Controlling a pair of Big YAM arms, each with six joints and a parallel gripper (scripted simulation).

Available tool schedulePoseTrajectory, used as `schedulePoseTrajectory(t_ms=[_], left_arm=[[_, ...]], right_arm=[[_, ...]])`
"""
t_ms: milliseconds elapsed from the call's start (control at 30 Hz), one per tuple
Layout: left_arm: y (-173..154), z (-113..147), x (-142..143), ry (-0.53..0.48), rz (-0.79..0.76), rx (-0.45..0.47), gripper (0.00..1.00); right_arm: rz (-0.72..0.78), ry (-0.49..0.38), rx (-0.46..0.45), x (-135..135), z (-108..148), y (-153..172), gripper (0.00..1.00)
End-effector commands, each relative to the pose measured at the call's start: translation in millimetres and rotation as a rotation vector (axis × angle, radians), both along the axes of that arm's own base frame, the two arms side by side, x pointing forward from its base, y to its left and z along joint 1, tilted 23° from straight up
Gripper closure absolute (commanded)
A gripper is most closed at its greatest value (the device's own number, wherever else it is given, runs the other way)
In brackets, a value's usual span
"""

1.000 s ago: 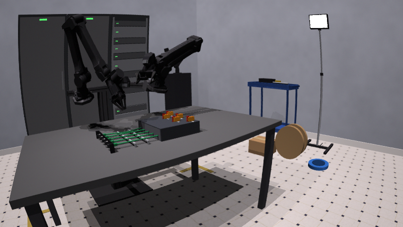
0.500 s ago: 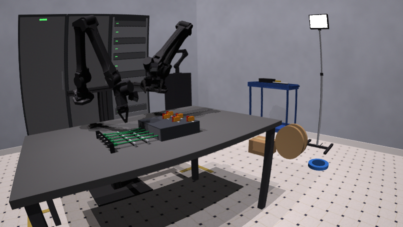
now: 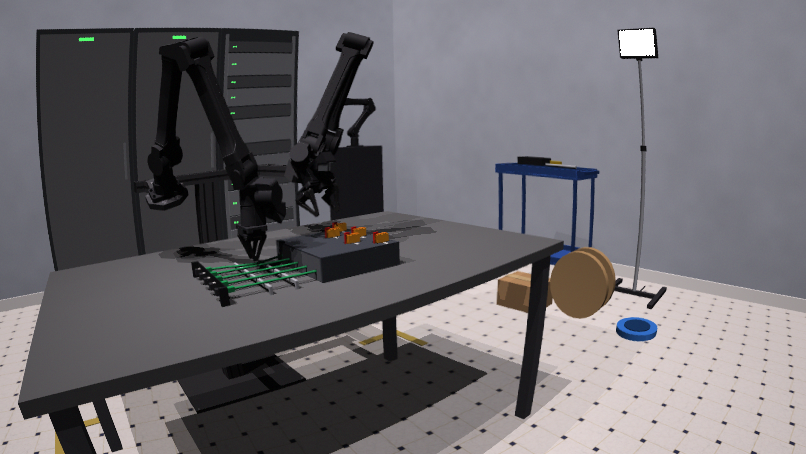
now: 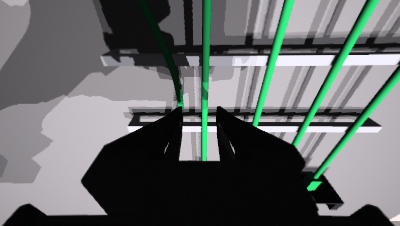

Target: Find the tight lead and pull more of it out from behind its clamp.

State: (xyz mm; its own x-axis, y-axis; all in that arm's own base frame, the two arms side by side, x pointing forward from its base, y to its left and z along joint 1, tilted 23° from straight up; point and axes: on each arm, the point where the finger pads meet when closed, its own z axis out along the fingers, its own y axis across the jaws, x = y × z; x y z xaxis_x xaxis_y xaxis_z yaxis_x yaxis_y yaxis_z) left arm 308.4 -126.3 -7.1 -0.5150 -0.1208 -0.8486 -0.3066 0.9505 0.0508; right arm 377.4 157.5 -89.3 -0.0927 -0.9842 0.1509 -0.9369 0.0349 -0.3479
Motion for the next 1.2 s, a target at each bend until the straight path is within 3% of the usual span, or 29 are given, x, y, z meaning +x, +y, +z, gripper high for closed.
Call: schedulePoseTrajectory(t_ms=[0, 300, 967, 1000, 1167], left_arm=[[9, -9, 10, -0.027, 0.09, -0.052, 0.0], [8, -9, 12, -0.028, 0.086, -0.037, 0.0], [8, -9, 12, -0.027, 0.086, -0.036, 0.0], [8, -9, 12, -0.027, 0.086, -0.036, 0.0], [8, -9, 12, -0.027, 0.086, -0.036, 0.0]], right_arm=[[0.013, -0.009, -0.001, 8, 7, 3, 0.68], [0.013, -0.014, 0.002, 9, 7, 4, 0.68], [0.009, -0.008, -0.002, 24, -22, -6, 0.68], [0.009, -0.008, -0.002, 24, -22, -6, 0.79], [0.013, -0.018, 0.006, 20, -17, -1, 0.85]])
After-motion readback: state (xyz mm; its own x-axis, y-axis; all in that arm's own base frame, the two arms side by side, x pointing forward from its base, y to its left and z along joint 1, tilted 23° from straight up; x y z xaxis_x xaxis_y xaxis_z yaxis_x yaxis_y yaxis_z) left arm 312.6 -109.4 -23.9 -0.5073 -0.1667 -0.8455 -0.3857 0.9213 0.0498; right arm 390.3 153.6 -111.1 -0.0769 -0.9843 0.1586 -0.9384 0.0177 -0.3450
